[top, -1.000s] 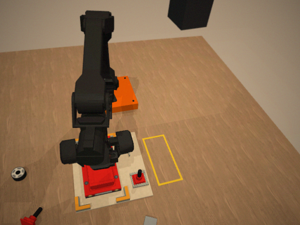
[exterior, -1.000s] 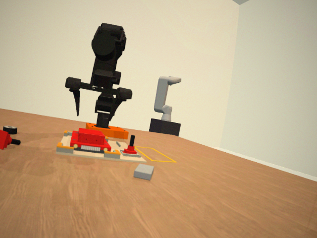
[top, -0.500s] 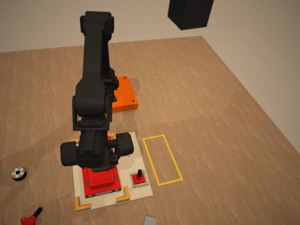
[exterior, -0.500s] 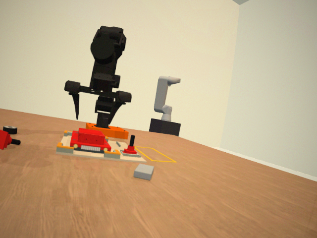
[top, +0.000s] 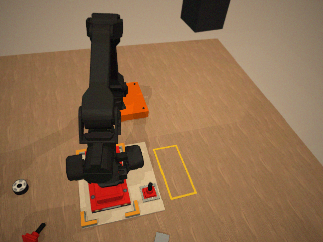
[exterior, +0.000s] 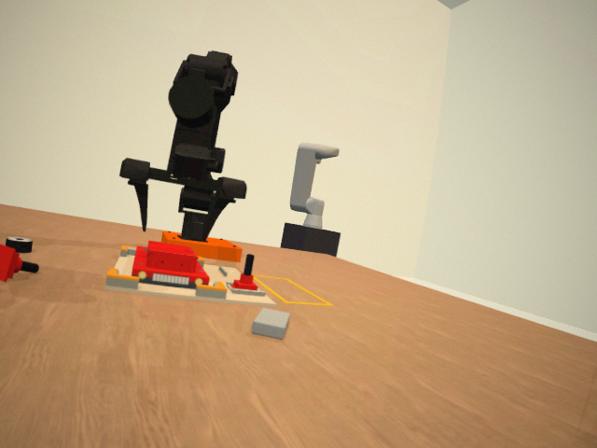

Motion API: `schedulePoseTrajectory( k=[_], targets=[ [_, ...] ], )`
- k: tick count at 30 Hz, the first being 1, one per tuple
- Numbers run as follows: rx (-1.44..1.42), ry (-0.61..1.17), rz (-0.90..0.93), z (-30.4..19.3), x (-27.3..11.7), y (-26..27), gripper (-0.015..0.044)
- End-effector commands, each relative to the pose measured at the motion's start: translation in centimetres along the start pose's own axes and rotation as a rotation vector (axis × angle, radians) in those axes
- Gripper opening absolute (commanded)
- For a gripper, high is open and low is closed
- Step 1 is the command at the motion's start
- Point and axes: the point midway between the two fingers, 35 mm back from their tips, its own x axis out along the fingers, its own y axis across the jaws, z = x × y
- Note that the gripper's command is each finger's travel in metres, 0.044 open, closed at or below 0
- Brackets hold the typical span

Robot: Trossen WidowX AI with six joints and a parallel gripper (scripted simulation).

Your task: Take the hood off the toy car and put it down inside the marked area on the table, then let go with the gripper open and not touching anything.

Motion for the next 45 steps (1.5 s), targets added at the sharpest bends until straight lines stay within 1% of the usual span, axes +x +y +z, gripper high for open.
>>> schedulePoseTrajectory(
  k=[1, 45],
  targets=[
    [-0.003, 0.003, -0.005, 0.0, 0.4, -0.1, 0.0440],
    [-0.003, 0.003, -0.005, 0.0, 2.7, -0.1, 0.0440]
  ],
)
